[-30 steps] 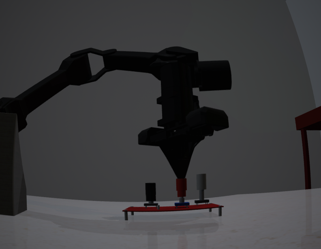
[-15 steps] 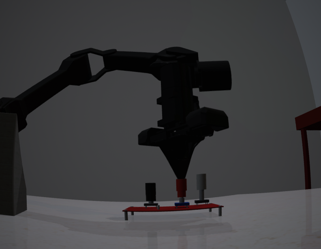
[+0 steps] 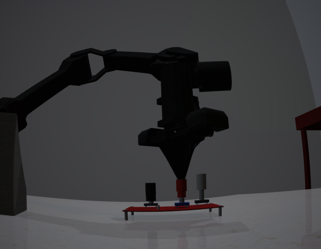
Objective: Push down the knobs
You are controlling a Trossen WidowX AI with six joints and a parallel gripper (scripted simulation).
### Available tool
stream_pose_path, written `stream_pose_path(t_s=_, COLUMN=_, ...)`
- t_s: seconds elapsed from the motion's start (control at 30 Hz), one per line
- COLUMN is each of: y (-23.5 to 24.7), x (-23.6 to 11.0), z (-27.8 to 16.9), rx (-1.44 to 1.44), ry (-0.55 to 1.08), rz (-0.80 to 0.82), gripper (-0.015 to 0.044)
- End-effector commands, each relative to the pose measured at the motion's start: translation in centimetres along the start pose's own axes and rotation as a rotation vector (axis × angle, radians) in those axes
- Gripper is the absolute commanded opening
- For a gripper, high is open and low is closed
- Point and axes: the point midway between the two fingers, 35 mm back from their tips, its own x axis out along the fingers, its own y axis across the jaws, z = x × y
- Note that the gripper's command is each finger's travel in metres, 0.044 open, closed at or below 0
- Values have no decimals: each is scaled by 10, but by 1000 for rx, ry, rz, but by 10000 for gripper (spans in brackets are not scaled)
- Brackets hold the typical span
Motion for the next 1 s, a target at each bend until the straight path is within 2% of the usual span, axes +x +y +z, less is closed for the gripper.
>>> stream_pose_path(t_s=0.0, y=1, x=5, z=1, rx=-3, ry=4, rz=5, gripper=0)
stream_pose_path(t_s=0.47, y=1, x=4, z=1, rx=-3, ry=4, rz=5, gripper=0)
stream_pose_path(t_s=0.9, y=1, x=-15, z=1, rx=-3, ry=5, rz=4, gripper=0)
stream_pose_path(t_s=0.97, y=0, x=-10, z=1, rx=3, ry=2, rz=6, gripper=53)
